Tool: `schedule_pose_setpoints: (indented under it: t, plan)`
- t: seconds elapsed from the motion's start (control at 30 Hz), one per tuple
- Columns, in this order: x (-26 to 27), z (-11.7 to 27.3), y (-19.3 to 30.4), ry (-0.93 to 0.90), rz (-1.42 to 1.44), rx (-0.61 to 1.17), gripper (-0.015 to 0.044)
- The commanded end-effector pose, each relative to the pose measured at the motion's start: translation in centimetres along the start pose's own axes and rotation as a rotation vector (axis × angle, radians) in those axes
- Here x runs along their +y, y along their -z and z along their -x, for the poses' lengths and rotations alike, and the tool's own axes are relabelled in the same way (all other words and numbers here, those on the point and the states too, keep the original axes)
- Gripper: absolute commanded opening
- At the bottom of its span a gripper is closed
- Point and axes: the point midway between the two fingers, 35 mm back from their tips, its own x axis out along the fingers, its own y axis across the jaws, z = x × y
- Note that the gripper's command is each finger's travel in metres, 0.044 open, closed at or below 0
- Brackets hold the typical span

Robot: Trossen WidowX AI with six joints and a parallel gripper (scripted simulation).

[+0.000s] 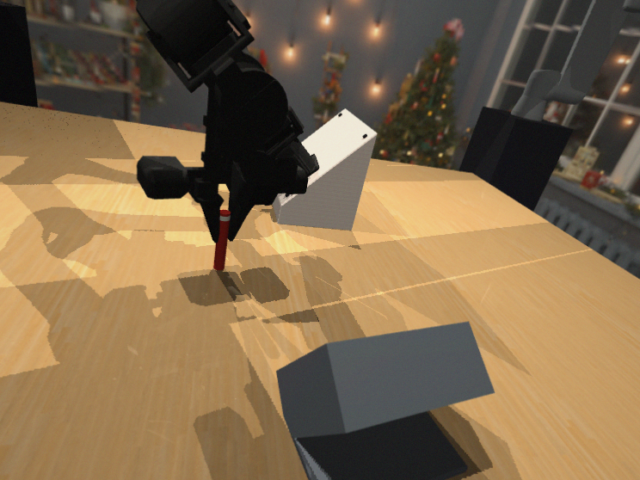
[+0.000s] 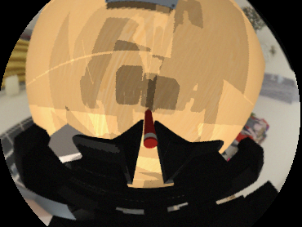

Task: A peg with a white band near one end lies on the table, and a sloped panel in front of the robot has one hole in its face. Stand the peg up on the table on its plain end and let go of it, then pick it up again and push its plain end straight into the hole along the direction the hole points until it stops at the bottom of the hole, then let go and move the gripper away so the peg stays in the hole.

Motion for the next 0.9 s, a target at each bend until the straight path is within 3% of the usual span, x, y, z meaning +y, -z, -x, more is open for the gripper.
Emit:
schedule_pose_setpoints:
  t: [0.0,0.27,0.87]
  plan:
    - [0.0,0.0,0.0,-0.001,-0.001,0.001,0.0007]
    - [0.0,0.6,-0.1,-0.003,-0.001,0.0,0.0]
    - [0.1,6.8,-0.5,-0.003,0.002,0.001,0.0]
